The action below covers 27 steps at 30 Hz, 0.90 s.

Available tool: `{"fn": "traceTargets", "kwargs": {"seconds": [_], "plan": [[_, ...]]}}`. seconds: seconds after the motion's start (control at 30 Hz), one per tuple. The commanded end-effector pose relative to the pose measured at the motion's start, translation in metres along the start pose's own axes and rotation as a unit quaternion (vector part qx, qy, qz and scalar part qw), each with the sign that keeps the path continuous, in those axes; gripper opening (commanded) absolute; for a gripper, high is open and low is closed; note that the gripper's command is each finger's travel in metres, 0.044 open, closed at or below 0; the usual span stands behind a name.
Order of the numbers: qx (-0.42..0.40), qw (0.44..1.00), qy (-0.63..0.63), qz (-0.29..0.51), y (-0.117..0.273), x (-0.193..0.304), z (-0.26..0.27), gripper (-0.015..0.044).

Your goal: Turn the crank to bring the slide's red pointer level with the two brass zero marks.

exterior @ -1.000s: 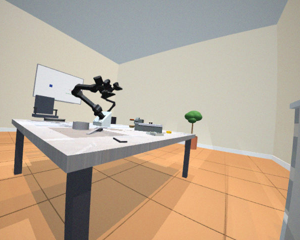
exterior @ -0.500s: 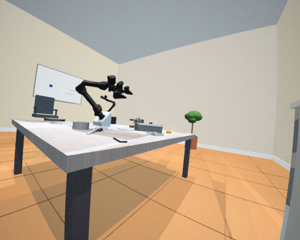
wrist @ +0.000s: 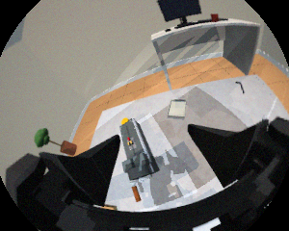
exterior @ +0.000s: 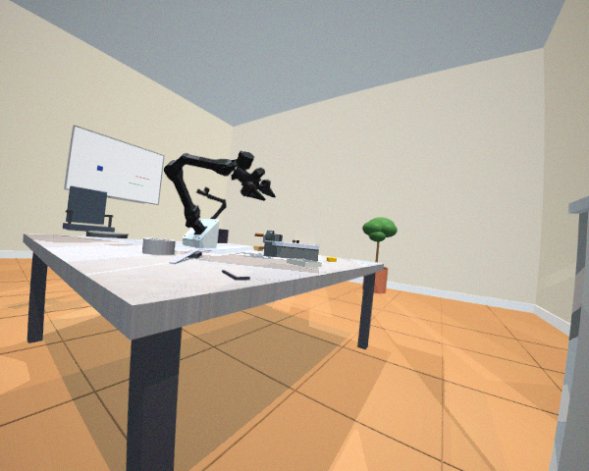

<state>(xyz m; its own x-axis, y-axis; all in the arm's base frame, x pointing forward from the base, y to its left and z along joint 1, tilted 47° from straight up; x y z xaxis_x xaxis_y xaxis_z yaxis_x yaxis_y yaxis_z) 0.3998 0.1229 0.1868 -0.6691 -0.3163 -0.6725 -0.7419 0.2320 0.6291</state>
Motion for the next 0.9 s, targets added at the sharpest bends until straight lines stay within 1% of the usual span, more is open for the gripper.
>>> {"fn": "traceTargets", "kwargs": {"seconds": [0.0,0.33,0.7,0.87], "plan": [[0.013,0.999,0.039,0.030,-0.018,0.003,0.020,0.0440],[0.040,0.987,0.128,0.091,-0.054,0.018,0.067,0.0440],[0.071,0.959,0.233,0.147,-0.089,0.046,0.120,0.0440],[0.073,0.957,0.239,0.150,-0.098,0.055,0.119,0.0440]]}}
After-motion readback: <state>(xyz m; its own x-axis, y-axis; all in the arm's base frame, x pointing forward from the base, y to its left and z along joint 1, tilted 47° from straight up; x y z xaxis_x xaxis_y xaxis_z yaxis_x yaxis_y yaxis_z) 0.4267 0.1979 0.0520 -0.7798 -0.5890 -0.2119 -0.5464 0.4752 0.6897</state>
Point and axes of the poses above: the point midway between the two fingers, 35 mm back from their tips, its own y axis back along the fingers, its own z axis across the jaws, x = y × z, the point moved 8 cm from there along y, back along the fingers, and after that the axes turned 5 degrees about -y, right-handed, at the moved point
